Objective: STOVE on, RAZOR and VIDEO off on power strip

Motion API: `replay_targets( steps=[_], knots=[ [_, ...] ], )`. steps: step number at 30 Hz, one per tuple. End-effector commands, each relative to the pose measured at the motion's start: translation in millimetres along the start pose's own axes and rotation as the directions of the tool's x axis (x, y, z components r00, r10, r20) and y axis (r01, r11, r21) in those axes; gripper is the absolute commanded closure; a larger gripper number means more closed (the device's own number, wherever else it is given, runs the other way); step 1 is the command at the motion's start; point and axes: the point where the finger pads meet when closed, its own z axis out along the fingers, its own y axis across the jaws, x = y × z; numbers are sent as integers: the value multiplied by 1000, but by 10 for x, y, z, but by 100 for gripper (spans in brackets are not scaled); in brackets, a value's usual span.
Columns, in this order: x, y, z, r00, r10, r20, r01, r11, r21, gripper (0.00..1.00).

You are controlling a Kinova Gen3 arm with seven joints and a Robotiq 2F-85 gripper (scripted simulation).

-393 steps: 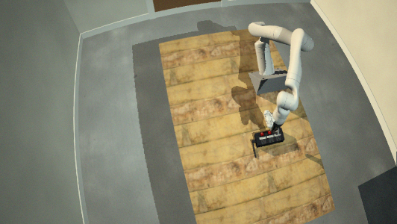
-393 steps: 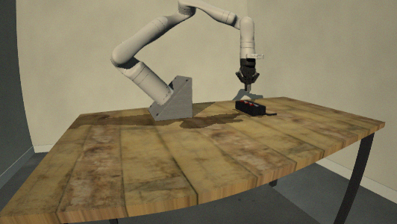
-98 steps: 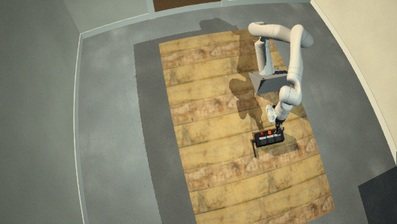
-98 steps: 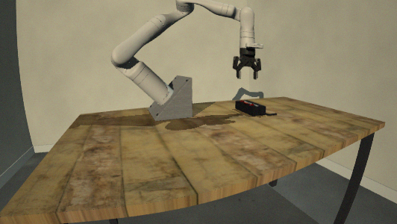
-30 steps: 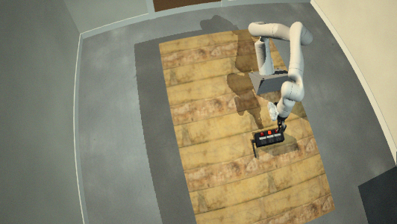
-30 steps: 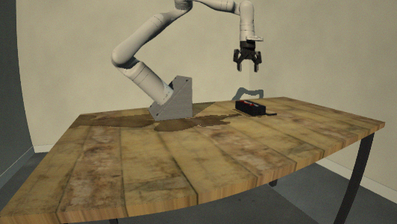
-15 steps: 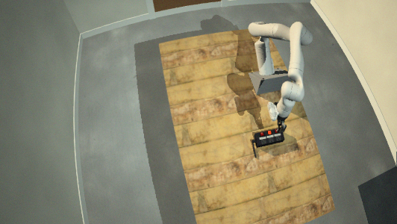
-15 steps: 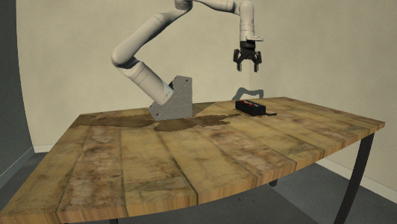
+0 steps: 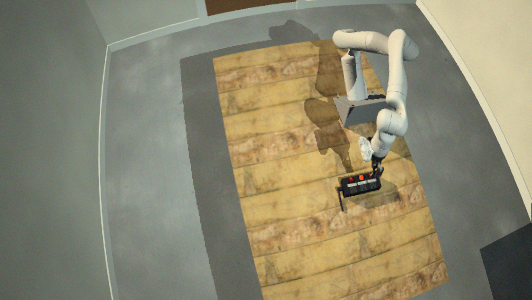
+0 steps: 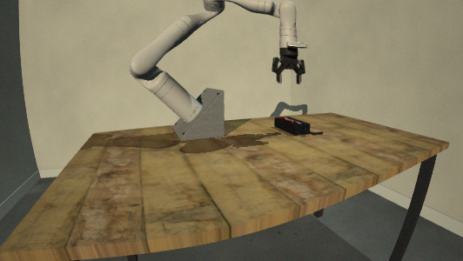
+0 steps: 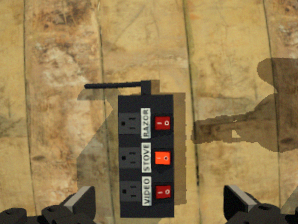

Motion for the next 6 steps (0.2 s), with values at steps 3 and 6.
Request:
replay_targets(
  steps=[3,6],
  knots=[
    [0,-3,-11,1000,0,0,0,1000,2,0],
    [0,-3,-11,1000,0,0,0,1000,2,0]
  ],
)
